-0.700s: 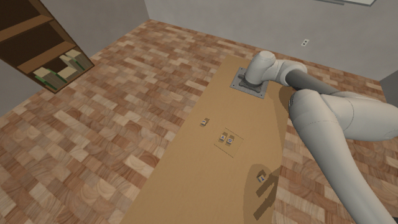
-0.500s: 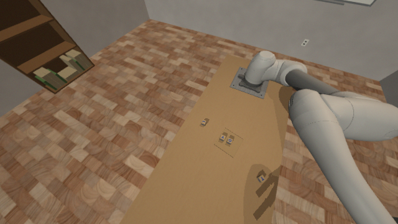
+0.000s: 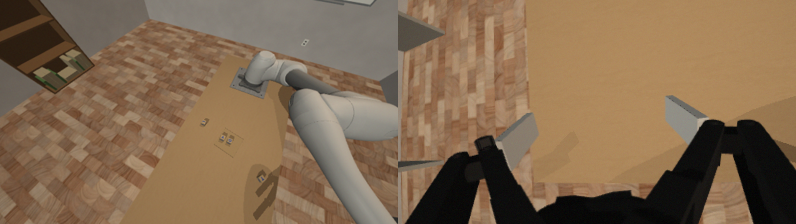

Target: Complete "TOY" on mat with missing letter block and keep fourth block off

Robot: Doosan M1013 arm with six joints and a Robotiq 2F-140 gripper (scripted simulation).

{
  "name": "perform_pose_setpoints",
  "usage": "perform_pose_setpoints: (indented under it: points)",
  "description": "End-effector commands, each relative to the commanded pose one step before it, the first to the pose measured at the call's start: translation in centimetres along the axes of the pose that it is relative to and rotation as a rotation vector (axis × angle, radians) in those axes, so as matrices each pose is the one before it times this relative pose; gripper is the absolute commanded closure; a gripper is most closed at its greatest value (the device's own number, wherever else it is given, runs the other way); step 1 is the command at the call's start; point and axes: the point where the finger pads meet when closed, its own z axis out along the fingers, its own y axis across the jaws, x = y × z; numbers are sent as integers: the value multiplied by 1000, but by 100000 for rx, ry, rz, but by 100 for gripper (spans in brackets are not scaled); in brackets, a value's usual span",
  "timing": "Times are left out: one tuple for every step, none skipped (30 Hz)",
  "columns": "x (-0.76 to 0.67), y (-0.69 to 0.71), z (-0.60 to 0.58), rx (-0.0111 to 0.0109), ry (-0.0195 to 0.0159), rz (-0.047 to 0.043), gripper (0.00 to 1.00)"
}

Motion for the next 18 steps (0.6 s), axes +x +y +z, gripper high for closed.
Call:
perform_pose_setpoints:
  points:
    - [-600,608,-147,-395,-396,-302,0]
    - [-390,489,-14,-413,-198,-291,0]
    - [-493,668,-8,-538,-256,-365,0]
    - [-589,876,5,-668,-315,-431,0]
    - [-672,1110,28,-801,-371,-485,0]
    - [-736,1369,63,-932,-422,-523,0]
    - [0,0,0,0,0,0,0]
    - [-778,1646,110,-1059,-466,-544,0]
    - [0,0,0,0,0,0,0]
    - [-795,1930,168,-1177,-500,-545,0]
    - [0,0,0,0,0,0,0]
    - [0,0,0,0,0,0,0]
    - [0,0,0,0,0,0,0]
    - [-785,2210,238,-1283,-521,-528,0]
    - [-737,2431,311,-1350,-521,-486,0]
    - [-11,40,6,-22,-8,-7,0]
    - [0,0,0,0,0,0,0]
    - [-688,2698,399,-1439,-523,-444,0]
